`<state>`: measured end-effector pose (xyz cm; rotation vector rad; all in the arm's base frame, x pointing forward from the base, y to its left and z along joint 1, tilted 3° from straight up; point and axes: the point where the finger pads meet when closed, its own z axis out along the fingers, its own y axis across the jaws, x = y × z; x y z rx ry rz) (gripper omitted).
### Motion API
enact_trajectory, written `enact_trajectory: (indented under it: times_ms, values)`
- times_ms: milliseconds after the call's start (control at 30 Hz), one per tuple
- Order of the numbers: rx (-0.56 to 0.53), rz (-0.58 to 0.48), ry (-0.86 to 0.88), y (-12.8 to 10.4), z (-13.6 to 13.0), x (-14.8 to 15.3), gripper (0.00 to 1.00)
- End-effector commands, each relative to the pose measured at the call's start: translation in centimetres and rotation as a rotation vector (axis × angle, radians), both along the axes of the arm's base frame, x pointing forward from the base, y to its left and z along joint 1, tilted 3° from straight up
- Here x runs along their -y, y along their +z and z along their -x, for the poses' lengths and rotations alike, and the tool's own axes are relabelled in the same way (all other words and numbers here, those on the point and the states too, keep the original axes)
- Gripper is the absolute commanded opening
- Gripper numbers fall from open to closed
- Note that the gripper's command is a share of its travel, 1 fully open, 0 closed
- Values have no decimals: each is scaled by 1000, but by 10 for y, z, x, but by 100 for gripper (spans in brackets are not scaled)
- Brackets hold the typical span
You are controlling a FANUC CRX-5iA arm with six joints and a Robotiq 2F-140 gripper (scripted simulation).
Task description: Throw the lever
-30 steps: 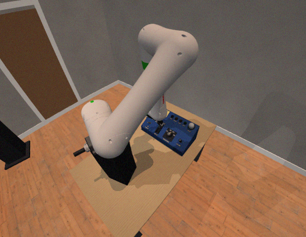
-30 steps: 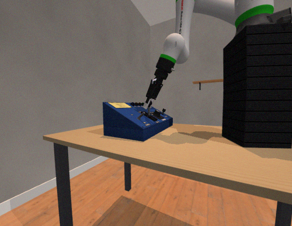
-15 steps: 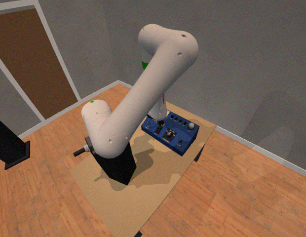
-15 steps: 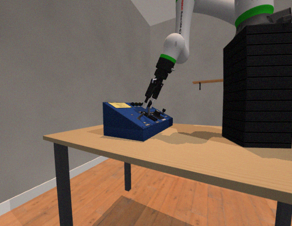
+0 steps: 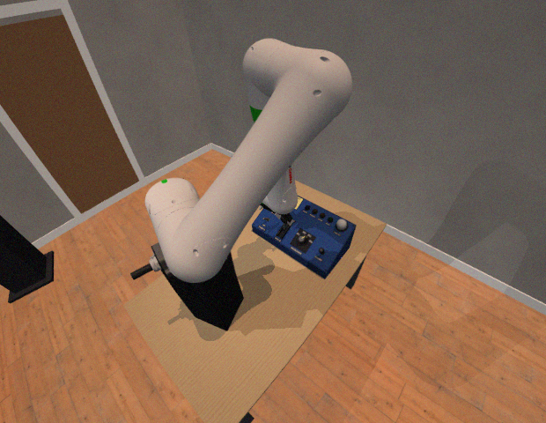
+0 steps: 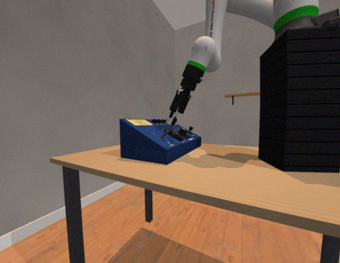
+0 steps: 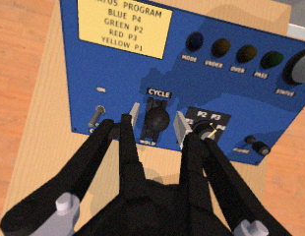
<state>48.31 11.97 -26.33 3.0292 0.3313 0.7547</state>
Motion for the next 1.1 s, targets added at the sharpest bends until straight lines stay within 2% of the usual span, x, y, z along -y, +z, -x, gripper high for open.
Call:
enact_trajectory:
  times_ms: [0, 100, 167, 467, 800, 833, 1067]
  values:
    - [0, 0, 0, 12, 6, 1, 44]
    - [0, 0, 0, 28, 14, 1, 44]
    - [0, 0, 0, 28, 14, 1, 44]
    - [0, 0, 0, 70, 37, 4, 44]
    - [0, 0, 0, 77, 40, 4, 44]
    - [0, 0, 0, 77, 40, 4, 100]
    - [0, 0, 0, 77, 40, 4, 100]
